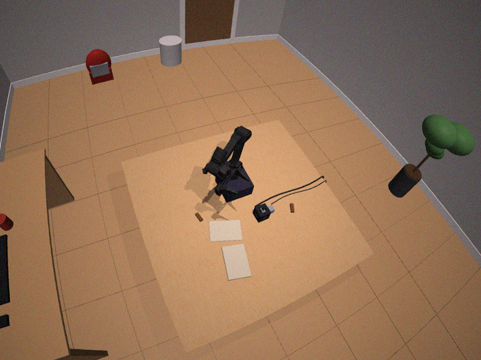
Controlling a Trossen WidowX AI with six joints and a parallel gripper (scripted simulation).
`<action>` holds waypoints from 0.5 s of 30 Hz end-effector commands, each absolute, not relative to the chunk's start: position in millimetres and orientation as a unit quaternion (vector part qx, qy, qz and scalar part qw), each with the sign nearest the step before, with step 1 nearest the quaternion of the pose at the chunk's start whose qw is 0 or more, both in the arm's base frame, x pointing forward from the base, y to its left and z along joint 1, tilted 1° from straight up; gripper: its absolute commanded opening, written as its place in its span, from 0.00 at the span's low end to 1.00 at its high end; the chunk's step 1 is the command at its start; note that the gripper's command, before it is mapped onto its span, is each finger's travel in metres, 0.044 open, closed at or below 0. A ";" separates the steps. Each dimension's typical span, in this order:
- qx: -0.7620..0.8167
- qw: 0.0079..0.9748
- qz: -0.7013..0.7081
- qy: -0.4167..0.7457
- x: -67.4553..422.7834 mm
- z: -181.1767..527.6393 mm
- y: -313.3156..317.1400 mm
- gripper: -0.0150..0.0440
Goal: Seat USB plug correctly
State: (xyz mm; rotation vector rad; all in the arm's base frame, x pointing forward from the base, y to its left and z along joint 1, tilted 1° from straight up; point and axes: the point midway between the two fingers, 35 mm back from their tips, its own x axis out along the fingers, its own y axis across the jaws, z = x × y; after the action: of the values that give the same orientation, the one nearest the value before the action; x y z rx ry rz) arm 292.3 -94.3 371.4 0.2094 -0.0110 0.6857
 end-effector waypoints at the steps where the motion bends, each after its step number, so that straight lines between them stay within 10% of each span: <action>1: 0.108 0.936 0.336 -0.005 293.3 371.4 -94.1 0.98; 15: 0.550 0.785 0.246 0.142 398.8 321.4 -44.1 1.00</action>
State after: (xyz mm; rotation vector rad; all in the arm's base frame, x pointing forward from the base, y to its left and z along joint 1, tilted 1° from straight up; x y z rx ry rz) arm 352.0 -71.1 359.4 0.7990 0.1154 0.6580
